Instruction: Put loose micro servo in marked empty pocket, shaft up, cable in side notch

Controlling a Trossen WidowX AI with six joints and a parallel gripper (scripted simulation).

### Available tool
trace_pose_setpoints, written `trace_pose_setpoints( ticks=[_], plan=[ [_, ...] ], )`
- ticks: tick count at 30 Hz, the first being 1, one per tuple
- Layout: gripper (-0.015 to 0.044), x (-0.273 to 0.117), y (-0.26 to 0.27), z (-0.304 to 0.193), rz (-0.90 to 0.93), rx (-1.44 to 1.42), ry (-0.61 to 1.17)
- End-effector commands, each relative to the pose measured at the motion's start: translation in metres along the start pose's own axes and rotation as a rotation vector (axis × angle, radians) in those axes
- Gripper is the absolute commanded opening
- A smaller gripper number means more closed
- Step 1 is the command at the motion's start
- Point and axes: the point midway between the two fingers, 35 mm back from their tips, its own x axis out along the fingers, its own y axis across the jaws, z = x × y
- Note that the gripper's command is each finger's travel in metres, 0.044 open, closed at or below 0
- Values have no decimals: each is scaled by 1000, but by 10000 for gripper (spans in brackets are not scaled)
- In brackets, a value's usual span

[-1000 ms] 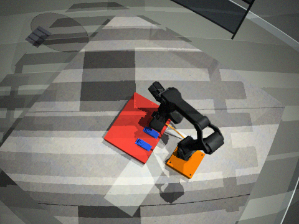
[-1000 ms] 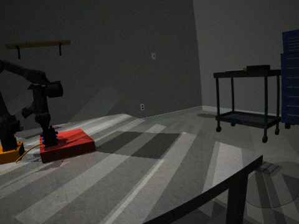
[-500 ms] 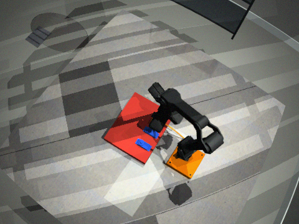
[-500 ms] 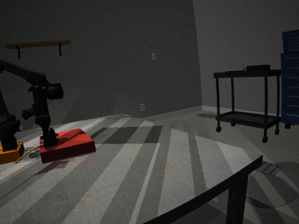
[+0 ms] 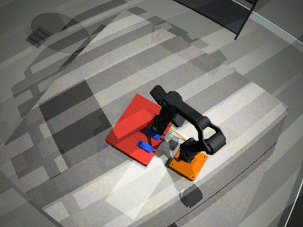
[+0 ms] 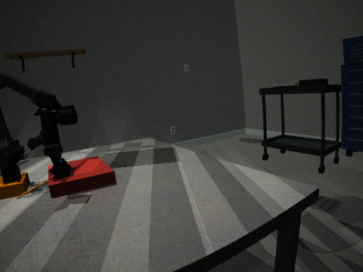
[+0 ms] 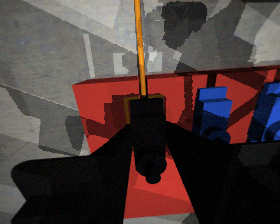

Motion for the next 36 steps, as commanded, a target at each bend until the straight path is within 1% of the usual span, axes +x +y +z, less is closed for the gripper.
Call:
trace_pose_setpoints(
  ticks=[1,25,32,34,36],
  plan=[
    [0,3,0,-1,2,-3,4],
    [0,27,0,-1,2,-3,4],
    [184,26,0,0,2,-3,4],
    [187,24,0,0,2,-3,4],
    [187,13,0,0,2,-3,4]
  ],
)
